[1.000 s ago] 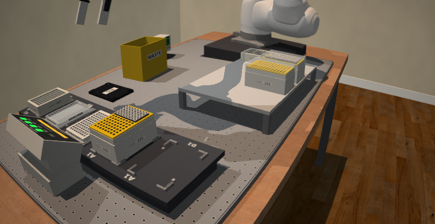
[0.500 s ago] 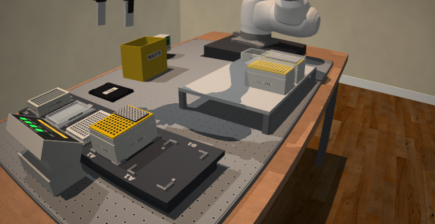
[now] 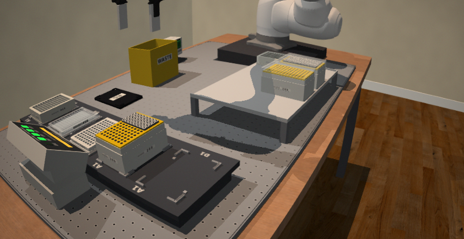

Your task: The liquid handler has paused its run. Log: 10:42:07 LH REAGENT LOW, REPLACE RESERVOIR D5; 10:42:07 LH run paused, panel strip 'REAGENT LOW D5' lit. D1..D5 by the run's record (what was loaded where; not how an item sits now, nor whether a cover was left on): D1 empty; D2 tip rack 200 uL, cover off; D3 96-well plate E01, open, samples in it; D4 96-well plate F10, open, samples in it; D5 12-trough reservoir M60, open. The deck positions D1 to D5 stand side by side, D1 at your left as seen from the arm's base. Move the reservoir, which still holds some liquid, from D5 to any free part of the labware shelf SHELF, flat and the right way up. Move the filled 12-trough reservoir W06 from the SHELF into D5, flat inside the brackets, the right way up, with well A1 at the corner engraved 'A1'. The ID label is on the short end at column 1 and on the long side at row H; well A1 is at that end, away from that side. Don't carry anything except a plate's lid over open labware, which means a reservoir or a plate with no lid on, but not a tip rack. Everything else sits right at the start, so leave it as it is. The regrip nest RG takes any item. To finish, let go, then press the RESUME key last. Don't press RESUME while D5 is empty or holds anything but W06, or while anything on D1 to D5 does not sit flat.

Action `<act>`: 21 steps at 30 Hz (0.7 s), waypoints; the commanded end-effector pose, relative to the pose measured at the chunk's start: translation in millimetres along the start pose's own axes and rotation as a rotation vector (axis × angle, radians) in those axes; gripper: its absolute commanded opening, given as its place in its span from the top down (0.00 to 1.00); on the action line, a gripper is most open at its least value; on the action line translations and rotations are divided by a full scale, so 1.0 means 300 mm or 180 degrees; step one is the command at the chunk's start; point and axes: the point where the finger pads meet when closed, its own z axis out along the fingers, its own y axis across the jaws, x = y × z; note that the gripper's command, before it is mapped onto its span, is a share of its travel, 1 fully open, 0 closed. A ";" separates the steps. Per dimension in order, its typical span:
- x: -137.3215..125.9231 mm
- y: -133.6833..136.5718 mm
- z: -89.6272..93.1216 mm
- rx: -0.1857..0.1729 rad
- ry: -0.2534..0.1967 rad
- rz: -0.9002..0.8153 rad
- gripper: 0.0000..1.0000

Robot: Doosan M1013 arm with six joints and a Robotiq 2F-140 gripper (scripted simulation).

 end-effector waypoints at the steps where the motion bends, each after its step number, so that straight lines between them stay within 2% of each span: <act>1: 0.001 0.028 -0.001 -0.0001 0.0001 -0.0003 0.23; 14: 0.004 0.245 -0.001 -0.0001 0.0001 -0.0003 0.23; 16: 0.004 0.245 -0.001 -0.0001 0.0001 -0.0003 0.23; 21: 0.005 0.328 -0.001 -0.0001 0.0001 -0.0003 0.23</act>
